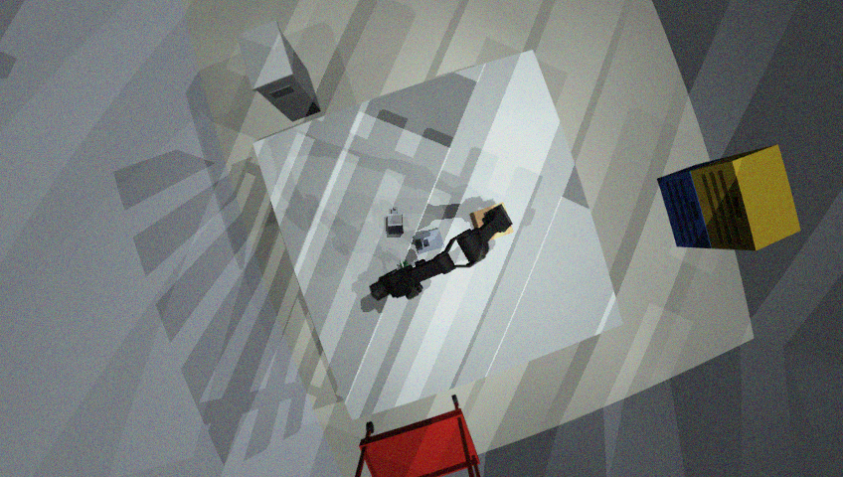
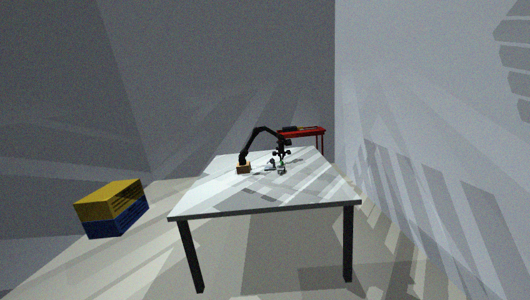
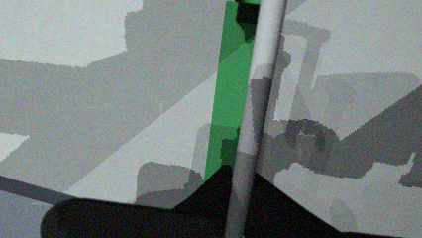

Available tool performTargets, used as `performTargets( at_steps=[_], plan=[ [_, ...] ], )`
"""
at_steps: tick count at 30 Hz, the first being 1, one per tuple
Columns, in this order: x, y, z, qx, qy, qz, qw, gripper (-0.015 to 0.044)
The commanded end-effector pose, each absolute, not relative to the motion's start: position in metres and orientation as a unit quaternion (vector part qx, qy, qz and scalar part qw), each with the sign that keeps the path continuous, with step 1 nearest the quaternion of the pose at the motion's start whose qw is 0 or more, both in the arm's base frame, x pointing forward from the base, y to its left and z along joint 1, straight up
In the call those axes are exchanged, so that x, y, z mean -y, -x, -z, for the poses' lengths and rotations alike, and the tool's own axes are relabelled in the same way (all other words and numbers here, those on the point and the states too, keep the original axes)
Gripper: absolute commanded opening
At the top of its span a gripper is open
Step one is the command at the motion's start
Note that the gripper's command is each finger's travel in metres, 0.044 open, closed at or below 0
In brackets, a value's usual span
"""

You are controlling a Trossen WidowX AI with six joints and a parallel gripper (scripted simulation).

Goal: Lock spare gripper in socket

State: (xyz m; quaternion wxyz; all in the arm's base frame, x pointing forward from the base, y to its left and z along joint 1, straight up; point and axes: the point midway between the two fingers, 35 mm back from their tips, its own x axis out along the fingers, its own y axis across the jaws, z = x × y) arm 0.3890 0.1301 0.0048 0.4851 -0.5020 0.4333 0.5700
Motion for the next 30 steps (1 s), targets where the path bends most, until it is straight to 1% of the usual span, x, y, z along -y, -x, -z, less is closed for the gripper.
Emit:
performTargets(
  at_steps=[1,13,30],
  plan=[
    [-0.13,-0.388,0.003,-0.433,0.503,-0.571,0.483,0.0],
    [-0.13,-0.389,0.019,-0.431,0.504,-0.57,0.486,0.0],
    [-0.13,-0.388,0.021,-0.43,0.504,-0.569,0.486,0.0]
  ],
)
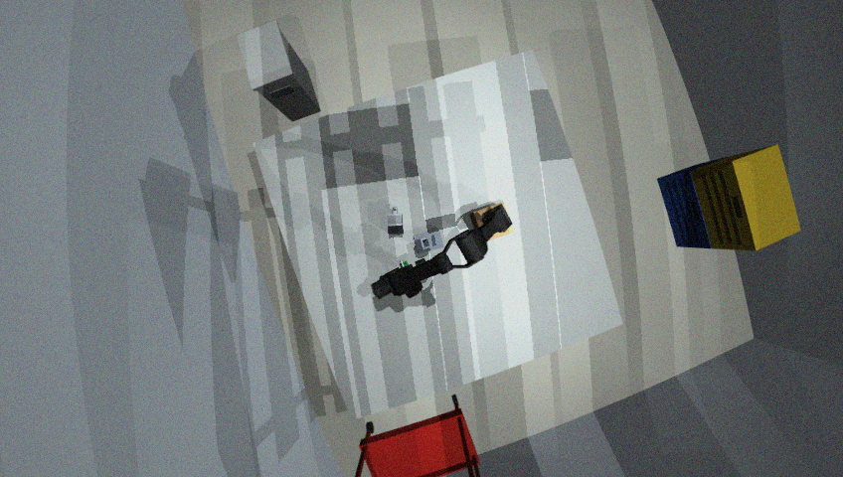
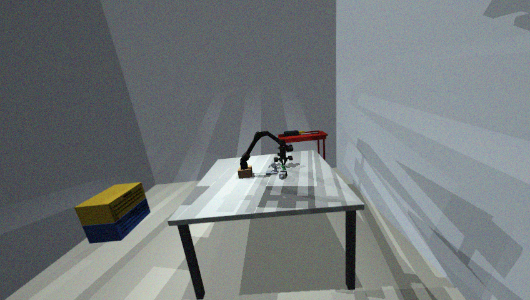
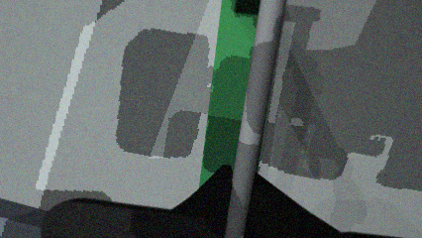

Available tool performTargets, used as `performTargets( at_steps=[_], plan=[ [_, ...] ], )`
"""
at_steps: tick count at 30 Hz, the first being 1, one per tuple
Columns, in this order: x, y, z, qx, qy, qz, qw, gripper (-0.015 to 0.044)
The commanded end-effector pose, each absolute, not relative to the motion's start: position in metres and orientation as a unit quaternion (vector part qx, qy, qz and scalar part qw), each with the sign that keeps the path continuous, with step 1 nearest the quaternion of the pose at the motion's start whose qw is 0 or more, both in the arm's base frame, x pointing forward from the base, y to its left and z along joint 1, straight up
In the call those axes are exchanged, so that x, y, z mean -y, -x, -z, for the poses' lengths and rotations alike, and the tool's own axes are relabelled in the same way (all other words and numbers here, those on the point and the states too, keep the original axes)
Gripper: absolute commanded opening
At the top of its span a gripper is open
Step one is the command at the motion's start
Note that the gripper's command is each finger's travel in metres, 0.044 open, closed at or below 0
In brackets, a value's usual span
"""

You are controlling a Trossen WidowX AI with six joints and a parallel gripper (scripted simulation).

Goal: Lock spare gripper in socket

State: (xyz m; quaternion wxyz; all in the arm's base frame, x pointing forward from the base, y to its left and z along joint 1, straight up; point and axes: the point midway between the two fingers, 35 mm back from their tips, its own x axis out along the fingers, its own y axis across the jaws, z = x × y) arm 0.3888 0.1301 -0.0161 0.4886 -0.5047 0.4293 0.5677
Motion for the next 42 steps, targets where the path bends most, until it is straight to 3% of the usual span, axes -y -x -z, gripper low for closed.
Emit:
performTargets(
  at_steps=[1,41,42],
  plan=[
    [-0.1297,-0.3879,0.0214,-0.43,0.504,-0.569,0.486,0.0],
    [-0.1302,-0.3889,0.0173,-0.429,0.505,-0.567,0.489,0.0],
    [-0.1302,-0.3889,0.0173,-0.429,0.505,-0.567,0.489,0.0026]
  ],
)
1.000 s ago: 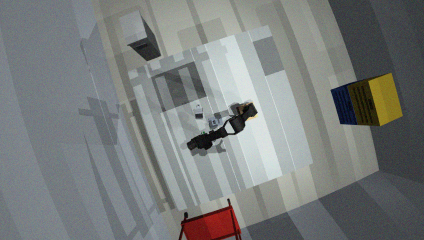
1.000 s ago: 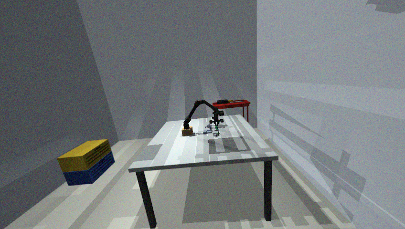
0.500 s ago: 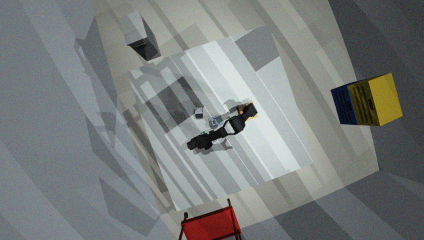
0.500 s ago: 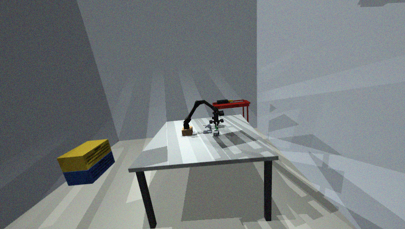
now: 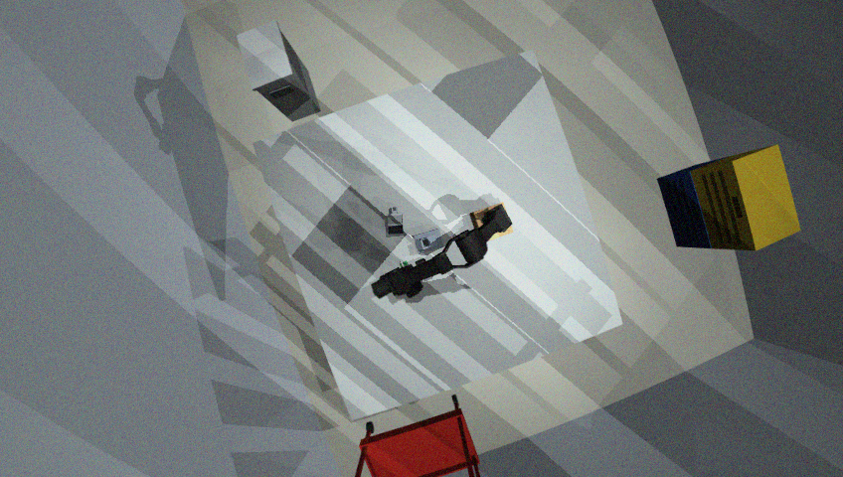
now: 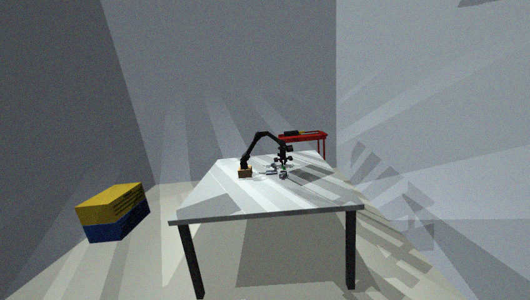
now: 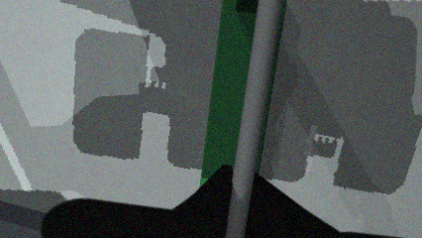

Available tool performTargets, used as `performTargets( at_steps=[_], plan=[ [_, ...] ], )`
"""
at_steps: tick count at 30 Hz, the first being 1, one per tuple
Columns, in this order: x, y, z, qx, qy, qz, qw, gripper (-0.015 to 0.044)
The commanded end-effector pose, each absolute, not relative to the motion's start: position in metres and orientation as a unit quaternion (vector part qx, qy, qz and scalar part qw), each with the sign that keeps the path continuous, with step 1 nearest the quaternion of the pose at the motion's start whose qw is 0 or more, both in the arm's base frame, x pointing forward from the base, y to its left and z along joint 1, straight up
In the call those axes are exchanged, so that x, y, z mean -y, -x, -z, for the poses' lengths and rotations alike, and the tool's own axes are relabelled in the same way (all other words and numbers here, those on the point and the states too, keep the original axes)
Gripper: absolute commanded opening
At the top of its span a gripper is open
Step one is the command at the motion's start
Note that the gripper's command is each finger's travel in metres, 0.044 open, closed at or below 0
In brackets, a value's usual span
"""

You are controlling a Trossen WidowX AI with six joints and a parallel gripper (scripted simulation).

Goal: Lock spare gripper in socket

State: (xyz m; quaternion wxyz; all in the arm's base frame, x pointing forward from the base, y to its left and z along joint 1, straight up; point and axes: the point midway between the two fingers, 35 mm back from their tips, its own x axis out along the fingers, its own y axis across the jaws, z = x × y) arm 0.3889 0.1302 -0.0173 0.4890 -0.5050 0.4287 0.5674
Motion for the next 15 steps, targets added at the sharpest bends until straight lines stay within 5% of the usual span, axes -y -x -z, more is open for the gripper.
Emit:
performTargets(
  at_steps=[1,15],
  plan=[
    [-0.13,-0.389,0.017,-0.429,0.505,-0.567,0.489,0.0053],
    [-0.13,-0.388,0.006,-0.429,0.505,-0.568,0.489,0.042]
  ],
)
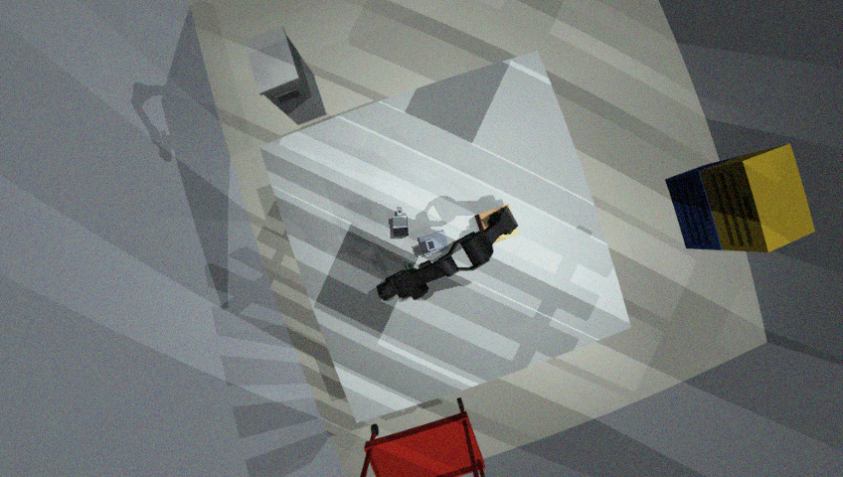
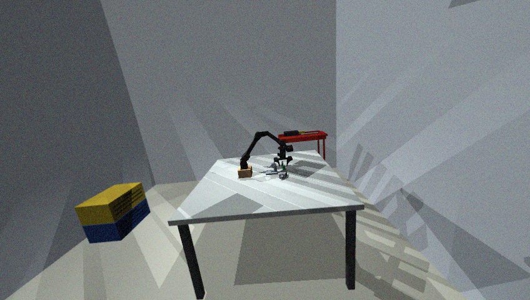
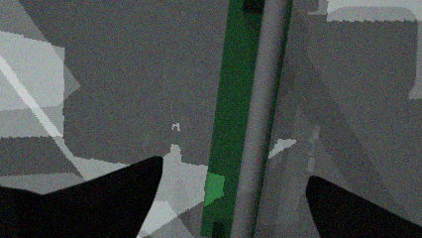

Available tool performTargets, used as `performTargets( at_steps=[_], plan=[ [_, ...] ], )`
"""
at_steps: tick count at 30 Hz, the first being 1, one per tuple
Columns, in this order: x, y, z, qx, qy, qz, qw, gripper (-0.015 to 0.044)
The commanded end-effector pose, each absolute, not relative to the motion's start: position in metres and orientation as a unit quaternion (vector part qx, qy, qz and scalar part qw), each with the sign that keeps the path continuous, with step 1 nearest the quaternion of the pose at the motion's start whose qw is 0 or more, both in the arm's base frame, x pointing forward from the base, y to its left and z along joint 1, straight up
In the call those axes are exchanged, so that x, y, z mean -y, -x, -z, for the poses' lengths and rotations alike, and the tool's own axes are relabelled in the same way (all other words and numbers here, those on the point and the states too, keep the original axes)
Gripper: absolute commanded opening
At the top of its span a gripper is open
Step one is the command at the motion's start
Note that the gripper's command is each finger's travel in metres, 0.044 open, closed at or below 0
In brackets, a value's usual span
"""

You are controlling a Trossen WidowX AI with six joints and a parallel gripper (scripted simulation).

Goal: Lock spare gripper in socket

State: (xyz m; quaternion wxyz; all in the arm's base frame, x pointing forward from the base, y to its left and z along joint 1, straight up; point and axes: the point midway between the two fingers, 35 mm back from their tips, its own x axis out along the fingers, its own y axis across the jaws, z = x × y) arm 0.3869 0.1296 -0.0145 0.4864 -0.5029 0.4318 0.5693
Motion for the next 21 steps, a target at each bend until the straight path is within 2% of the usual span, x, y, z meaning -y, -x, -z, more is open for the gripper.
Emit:
performTargets(
  at_steps=[1,21],
  plan=[
    [-0.13,-0.387,0.004,-0.431,0.504,-0.569,0.487,0.044],
    [-0.128,-0.381,-0.037,-0.442,0.496,-0.575,0.477,0.044]
  ],
)
